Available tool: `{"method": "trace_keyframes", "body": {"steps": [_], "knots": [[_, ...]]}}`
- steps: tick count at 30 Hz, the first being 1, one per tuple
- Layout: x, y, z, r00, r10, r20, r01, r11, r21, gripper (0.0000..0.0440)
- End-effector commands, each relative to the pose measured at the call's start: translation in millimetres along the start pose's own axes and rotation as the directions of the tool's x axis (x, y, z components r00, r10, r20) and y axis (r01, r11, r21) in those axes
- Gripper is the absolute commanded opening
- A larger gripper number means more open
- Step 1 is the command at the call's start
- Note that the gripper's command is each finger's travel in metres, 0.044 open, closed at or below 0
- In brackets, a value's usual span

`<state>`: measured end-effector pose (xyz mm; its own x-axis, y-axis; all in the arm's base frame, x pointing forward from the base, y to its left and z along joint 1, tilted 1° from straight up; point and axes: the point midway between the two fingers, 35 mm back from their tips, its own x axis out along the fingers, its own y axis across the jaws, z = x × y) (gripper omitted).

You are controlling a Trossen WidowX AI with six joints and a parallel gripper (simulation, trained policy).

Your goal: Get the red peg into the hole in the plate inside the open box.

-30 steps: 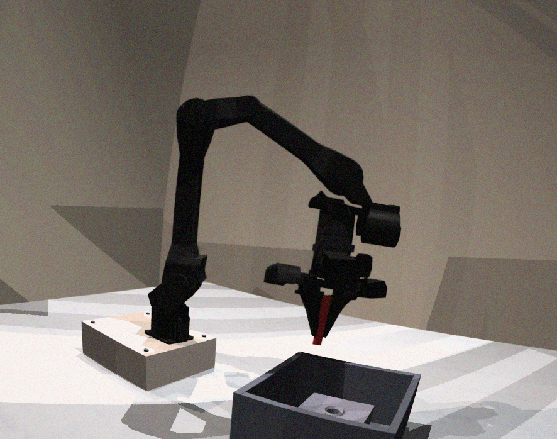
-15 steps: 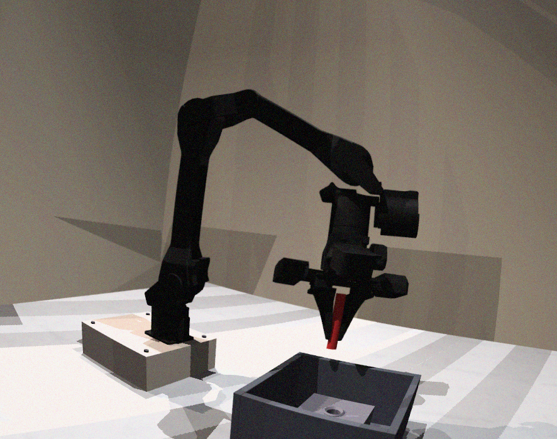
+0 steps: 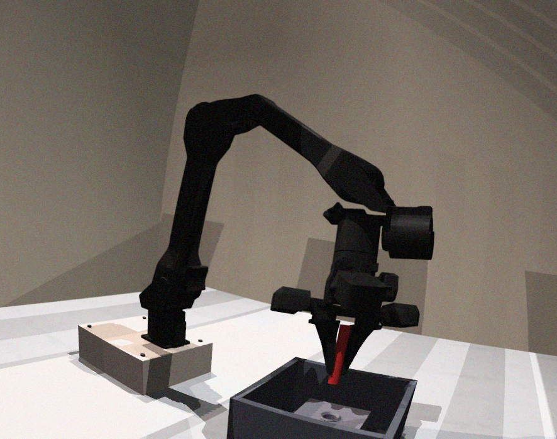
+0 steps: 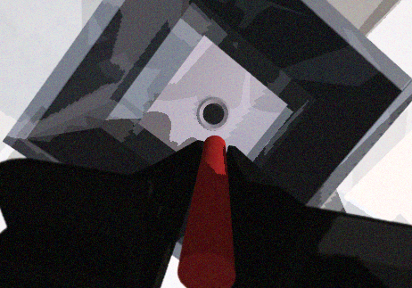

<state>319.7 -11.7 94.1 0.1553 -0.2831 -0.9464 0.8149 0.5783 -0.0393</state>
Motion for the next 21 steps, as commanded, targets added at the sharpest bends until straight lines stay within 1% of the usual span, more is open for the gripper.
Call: {"method": "trace_keyframes", "body": {"steps": [1, 8, 10, 14, 15, 18, 19, 21], "knots": [[9.5, 1.6, 7.1, 1.0, 0.007, -0.016, -0.007, 1.0, -0.018, 0.0], [34.1, 3.1, 11.9, 0.998, 0.016, -0.059, -0.02, 0.997, -0.074, 0.0004], [41.1, 2.9, 10.3, 0.997, 0.014, -0.078, -0.021, 0.996, -0.092, 0.0033], [53.2, 3.3, 9.5, 0.994, 0.01, -0.111, -0.022, 0.993, -0.112, 0.013], [55.5, 3.7, 10.3, 0.993, 0.01, -0.119, -0.023, 0.994, -0.11, 0.0144], [55.6, 5.3, 19.2, 0.993, 0.017, -0.116, -0.032, 0.99, -0.136, 0.0146], [55.0, 6.8, 21.6, 0.993, 0.02, -0.119, -0.036, 0.99, -0.136, 0.0162], [53.9, 10.5, 25.3, 0.991, 0.026, -0.13, -0.043, 0.99, -0.133, 0.0212]]}}
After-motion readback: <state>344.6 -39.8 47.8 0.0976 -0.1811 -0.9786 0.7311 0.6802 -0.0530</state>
